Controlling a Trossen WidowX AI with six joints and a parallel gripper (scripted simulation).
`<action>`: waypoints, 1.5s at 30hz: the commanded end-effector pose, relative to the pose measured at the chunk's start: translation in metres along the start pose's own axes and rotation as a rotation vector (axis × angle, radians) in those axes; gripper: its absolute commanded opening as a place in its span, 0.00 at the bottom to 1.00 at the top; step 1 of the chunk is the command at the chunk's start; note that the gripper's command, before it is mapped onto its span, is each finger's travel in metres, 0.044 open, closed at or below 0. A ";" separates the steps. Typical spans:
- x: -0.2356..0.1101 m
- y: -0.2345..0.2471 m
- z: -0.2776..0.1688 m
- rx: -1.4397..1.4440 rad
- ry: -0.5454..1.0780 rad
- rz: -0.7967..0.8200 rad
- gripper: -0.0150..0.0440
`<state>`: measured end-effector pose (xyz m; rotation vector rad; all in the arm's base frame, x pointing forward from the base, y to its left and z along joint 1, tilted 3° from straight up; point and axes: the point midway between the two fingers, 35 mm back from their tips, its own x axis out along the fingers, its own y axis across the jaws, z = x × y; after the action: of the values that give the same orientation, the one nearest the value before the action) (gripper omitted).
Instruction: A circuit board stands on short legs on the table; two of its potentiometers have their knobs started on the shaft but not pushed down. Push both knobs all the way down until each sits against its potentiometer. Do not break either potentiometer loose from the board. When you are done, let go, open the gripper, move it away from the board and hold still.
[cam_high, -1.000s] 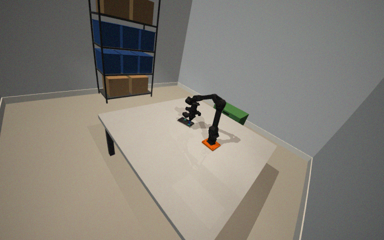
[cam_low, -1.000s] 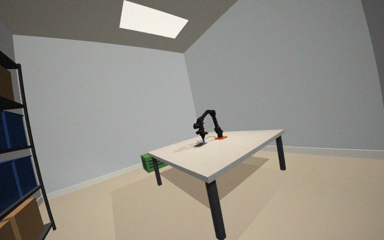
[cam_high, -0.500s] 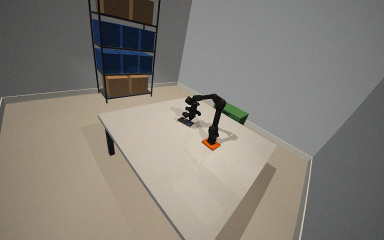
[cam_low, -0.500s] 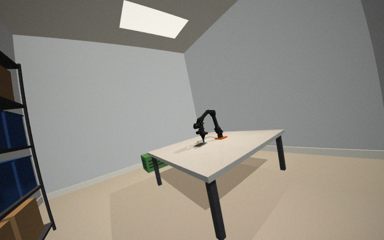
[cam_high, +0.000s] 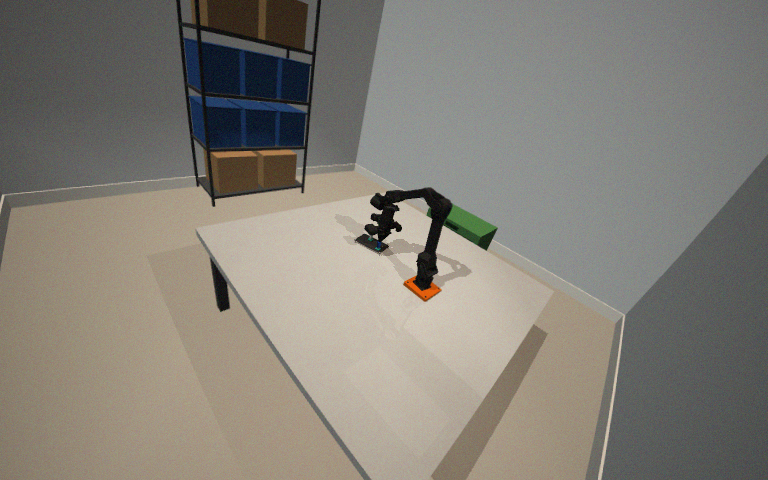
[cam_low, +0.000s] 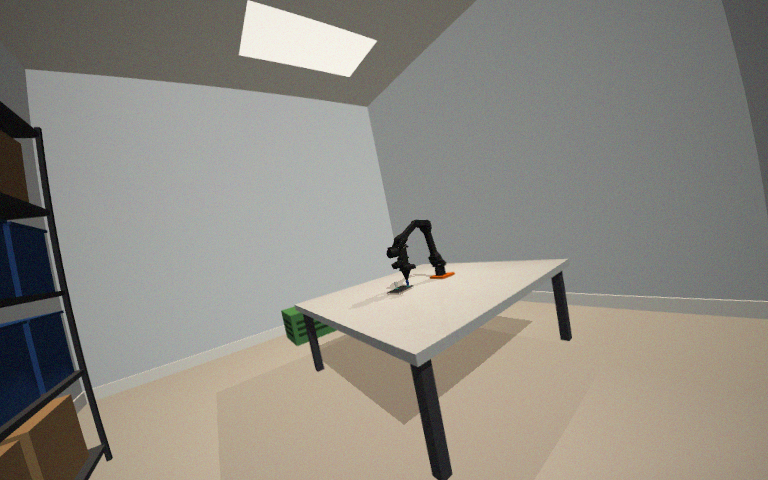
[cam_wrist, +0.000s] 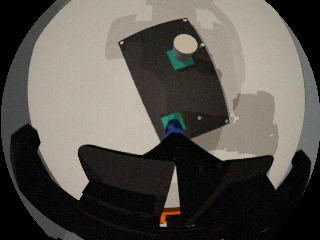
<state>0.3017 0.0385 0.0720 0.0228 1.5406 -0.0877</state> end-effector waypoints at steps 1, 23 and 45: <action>0.017 0.001 0.002 -0.003 0.022 -0.004 0.25; -0.014 0.001 0.003 -0.003 0.022 -0.004 0.25; -0.025 0.019 0.008 -0.114 -0.024 0.037 0.34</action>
<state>0.3062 0.0466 0.0914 -0.0101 1.5540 -0.0400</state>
